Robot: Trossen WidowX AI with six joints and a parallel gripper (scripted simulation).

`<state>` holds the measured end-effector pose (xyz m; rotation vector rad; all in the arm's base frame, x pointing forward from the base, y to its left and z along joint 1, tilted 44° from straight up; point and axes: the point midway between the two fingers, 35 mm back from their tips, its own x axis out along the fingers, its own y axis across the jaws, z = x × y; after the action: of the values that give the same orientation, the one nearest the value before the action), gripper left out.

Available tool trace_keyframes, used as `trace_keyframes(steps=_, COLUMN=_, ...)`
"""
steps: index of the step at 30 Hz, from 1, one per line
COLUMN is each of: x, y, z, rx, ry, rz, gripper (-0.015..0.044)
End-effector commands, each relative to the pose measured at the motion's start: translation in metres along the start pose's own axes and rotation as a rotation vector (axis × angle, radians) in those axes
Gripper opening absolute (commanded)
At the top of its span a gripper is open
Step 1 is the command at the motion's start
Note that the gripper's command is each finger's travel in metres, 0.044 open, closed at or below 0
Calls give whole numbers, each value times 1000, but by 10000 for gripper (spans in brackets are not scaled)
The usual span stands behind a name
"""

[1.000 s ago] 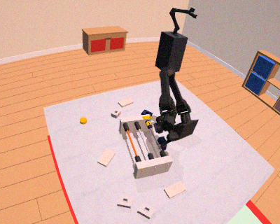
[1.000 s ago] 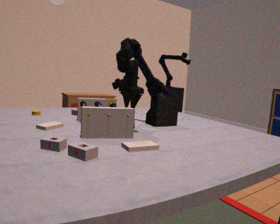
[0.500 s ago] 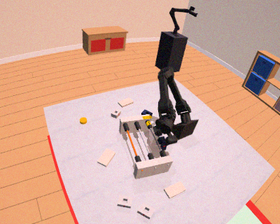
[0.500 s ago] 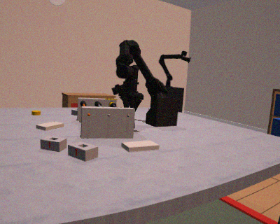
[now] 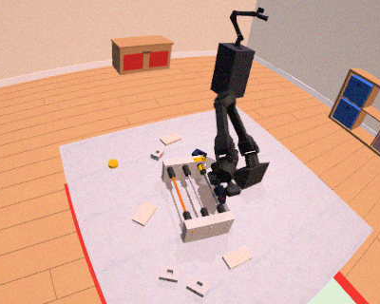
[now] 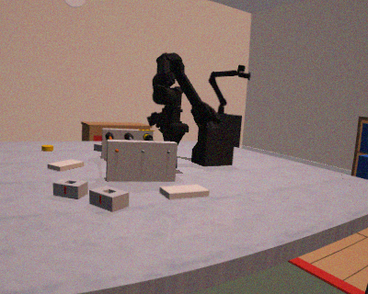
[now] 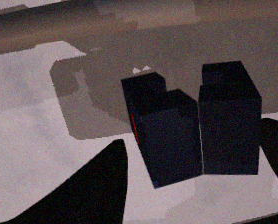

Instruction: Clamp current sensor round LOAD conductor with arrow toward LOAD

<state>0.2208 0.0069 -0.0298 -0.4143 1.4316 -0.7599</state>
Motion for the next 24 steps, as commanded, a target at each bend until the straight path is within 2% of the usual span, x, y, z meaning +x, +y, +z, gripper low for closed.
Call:
trace_keyframes(steps=1, x=0, y=0, z=0, rx=2, ry=0, rz=1, gripper=249)
trace_keyframes(steps=8, x=0, y=0, z=0, rx=2, ry=0, rz=1, gripper=202)
trace_keyframes(steps=16, x=-28, y=4, z=4, rx=-3, ry=1, rz=5, gripper=0)
trace_keyframes(steps=24, x=-73, y=5, z=4, rx=-8, ry=4, rz=4, gripper=0)
